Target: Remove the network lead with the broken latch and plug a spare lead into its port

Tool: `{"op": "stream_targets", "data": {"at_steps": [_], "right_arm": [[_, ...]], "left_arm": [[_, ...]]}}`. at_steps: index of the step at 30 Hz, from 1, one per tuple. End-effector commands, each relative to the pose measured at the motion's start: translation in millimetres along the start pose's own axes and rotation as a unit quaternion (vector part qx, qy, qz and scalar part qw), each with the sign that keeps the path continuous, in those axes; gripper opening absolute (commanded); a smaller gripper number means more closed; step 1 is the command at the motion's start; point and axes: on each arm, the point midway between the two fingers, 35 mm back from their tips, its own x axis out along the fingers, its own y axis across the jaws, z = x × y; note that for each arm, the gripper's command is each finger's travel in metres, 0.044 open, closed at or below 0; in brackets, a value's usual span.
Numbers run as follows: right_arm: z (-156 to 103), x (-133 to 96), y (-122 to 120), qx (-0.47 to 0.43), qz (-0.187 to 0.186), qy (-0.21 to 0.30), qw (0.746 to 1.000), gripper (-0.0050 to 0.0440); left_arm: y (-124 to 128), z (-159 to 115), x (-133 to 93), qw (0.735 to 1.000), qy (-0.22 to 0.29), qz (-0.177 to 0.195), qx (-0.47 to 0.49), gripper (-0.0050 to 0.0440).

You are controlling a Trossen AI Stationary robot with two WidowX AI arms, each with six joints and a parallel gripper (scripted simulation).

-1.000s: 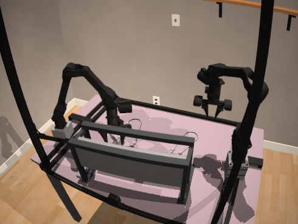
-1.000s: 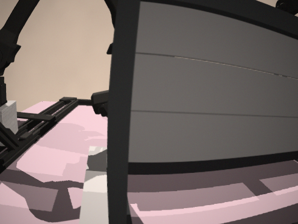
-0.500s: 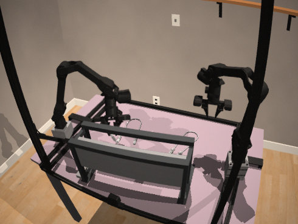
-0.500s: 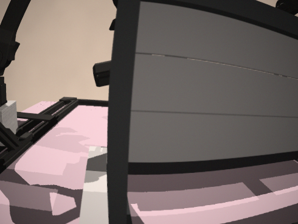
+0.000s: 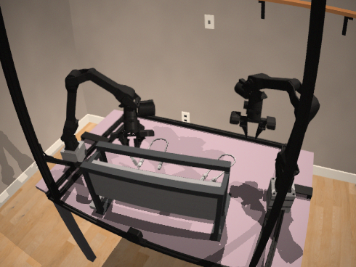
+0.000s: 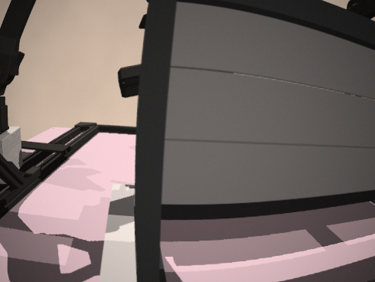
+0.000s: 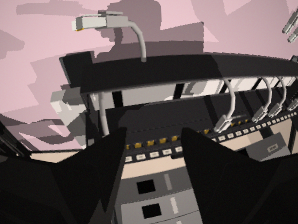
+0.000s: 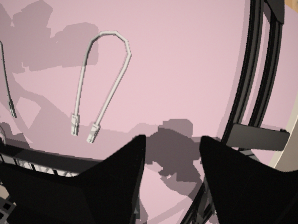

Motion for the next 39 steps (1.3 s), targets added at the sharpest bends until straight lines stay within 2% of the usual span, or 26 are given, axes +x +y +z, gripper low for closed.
{"op": "stream_targets", "data": {"at_steps": [1,5,6,22,23,39], "right_arm": [[0.0,0.0,0.0,0.0,0.0,0.0,1.0,0.0176],[0.0,0.0,0.0,0.0,0.0,0.0,1.0,0.0176],[0.0,0.0,0.0,0.0,0.0,0.0,1.0,0.0176],[0.0,0.0,0.0,0.0,0.0,0.0,1.0,0.0176],[0.0,0.0,0.0,0.0,0.0,0.0,1.0,0.0176],[0.0,0.0,0.0,0.0,0.0,0.0,1.0,0.0176]], "left_arm": [[-0.7,-1.1,-1.5,1.0,0.0,-0.002,0.001,0.0176],[-0.7,-1.1,-1.5,1.0,0.0,-0.002,0.001,0.0176],[-24.7,54.3,-4.2,0.999,-0.031,0.027,-0.032,0.0176],[-24.7,54.3,-4.2,0.999,-0.031,0.027,-0.032,0.0176],[-49.2,107.5,-8.6,0.995,-0.061,0.053,-0.064,0.0176],[-49.2,107.5,-8.6,0.995,-0.061,0.053,-0.064,0.0176]]}}
